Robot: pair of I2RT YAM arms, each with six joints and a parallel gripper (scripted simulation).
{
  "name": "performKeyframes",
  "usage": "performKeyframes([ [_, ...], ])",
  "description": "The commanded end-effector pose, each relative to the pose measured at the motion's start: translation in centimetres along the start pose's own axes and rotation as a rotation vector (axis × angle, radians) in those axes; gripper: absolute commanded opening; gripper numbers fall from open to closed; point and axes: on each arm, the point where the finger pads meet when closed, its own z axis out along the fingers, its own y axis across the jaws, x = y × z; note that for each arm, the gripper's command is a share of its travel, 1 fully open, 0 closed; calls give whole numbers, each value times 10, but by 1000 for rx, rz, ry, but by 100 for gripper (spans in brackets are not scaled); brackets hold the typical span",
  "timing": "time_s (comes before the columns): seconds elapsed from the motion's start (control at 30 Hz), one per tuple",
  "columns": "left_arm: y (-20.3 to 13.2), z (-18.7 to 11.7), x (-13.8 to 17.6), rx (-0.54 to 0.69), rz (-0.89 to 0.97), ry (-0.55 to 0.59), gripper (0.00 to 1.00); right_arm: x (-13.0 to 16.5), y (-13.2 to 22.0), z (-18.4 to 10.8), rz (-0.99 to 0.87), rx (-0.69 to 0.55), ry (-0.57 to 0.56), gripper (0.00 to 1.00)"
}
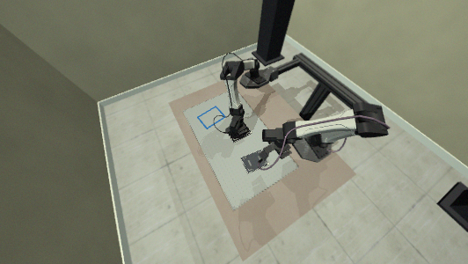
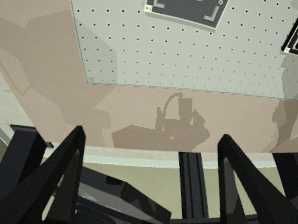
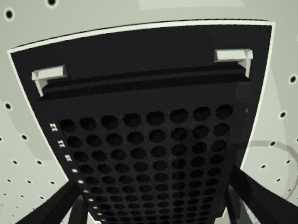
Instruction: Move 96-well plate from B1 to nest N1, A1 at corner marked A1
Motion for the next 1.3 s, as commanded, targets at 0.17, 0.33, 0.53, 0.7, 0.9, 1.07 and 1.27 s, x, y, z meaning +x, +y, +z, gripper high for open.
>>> performKeyframes([
  [0.17,2,-2,7,3,1,9,100,-4,0,3,-5,10,-7,0],
  [0.33,2,-2,7,3,1,9,100,-3,0,4,-6,13,-3,0],
  [0.53,2,-2,7,3,1,9,100,-2,-1,3,-7,16,0,0],
  [0.7,2,-2,7,3,1,9,100,-1,-1,5,-8,18,3,0],
  [0.9,2,-2,7,3,1,9,100,-5,1,2,-5,11,-6,0],
  [1.07,2,-2,7,3,1,9,100,-3,0,4,-7,14,-2,0],
  [1.27,2,-2,7,3,1,9,100,-5,1,2,-5,11,-6,0],
])
